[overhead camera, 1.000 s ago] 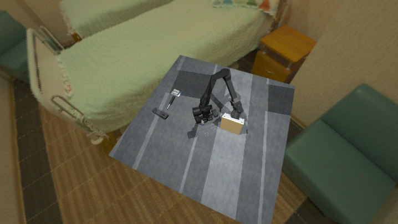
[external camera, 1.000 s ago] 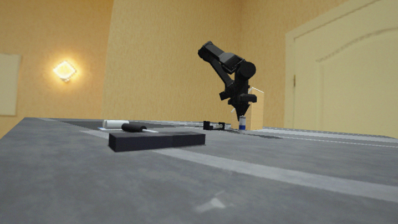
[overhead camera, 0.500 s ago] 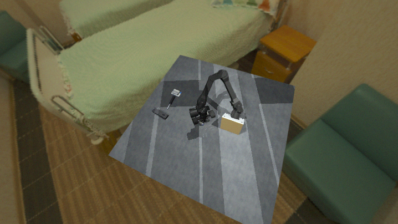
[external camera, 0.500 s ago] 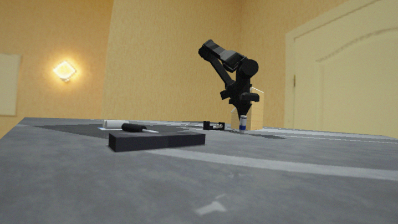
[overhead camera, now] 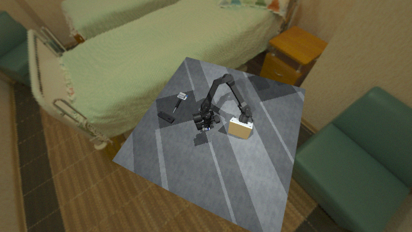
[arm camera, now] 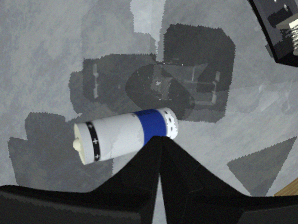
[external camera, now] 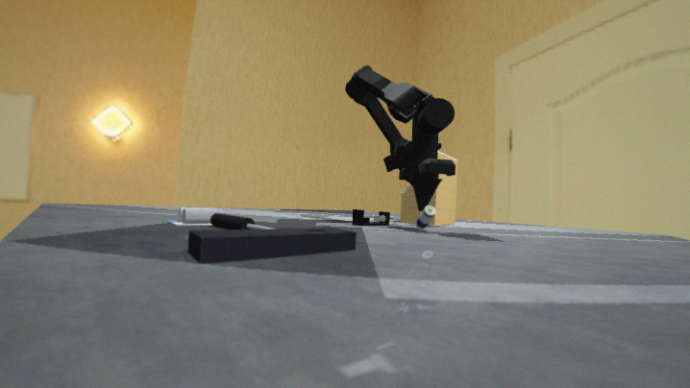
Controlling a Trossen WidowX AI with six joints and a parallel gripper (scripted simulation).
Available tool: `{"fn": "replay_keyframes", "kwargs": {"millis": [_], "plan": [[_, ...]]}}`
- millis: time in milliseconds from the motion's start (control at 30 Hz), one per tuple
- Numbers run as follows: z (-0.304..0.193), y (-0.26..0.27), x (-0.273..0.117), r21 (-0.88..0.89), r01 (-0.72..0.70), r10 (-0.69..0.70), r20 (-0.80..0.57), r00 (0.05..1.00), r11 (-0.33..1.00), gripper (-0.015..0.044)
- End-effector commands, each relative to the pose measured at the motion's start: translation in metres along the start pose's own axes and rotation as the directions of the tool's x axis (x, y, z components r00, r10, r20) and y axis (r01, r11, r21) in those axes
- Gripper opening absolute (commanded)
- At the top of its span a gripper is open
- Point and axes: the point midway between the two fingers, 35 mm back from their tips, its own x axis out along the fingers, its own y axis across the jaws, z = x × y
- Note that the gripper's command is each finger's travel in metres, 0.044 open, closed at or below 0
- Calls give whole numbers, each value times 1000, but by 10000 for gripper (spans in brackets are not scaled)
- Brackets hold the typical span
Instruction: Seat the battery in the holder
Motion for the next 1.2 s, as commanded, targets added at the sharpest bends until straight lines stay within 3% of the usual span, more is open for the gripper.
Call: {"fn": "replay_keyframes", "kwargs": {"millis": [0,133,400,867,933,1033,1167], "plan": [[-1,9,1,2,2,-2,-3,1000,1000,0],[0,6,-6,0,-1,1,-1,1000,1000,0],[-2,13,-78,2,-1,1,-6,1000,1000,0],[-2,12,-76,-5,0,0,-2,1000,1000,0],[-2,13,-74,-60,0,0,-3,1000,998,53],[-2,17,-64,-301,-2,0,-4,1000,954,131],[-1,22,-50,-611,-4,1,-4,1000,792,236]]}}
